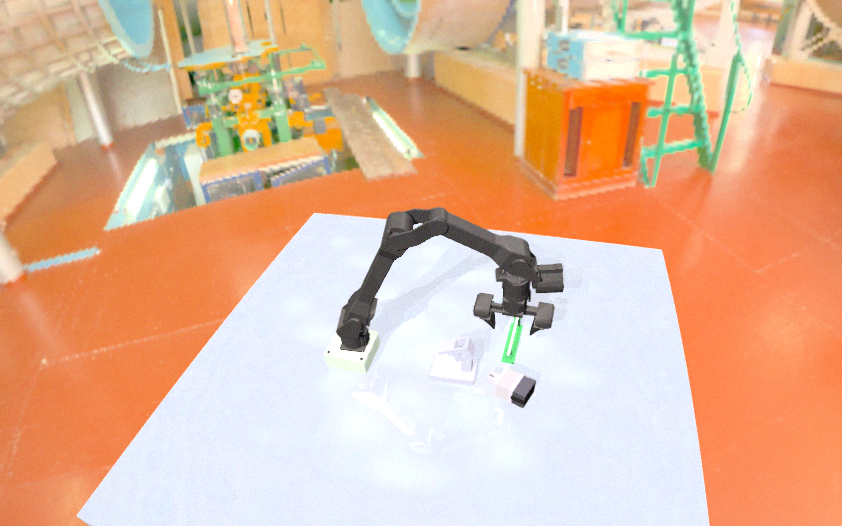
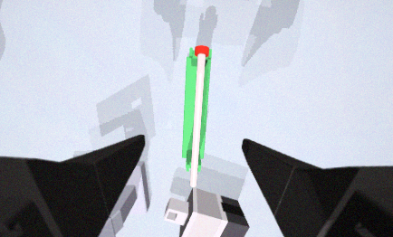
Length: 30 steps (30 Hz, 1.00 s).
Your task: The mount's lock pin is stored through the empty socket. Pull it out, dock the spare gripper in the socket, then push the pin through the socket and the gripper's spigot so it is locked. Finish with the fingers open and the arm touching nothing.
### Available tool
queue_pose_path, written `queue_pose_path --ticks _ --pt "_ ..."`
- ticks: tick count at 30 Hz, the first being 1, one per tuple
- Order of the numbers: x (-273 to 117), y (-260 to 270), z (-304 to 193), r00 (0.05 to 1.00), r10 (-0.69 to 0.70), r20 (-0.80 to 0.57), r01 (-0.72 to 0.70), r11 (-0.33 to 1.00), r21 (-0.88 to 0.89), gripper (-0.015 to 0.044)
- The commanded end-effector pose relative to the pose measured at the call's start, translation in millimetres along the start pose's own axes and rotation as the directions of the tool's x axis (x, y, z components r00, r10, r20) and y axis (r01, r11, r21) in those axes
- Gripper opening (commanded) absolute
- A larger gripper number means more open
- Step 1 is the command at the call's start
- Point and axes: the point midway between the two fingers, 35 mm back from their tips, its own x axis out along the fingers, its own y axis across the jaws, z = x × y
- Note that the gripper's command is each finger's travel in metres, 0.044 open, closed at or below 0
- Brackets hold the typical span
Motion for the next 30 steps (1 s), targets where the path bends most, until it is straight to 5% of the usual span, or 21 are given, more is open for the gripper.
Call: queue_pose_path --ticks 1,21,30 --pt "-10.6 0.1 1.7 1.000 0.000 0.000 0.000 1.000 0.000 0.0440" --pt "-43.5 -0.4 6.8 1.000 0.003 0.000 -0.003 1.000 -0.003 0.0440" --pt "-94.4 0.1 14.9 1.000 0.002 0.000 -0.002 1.000 -0.003 0.0440"
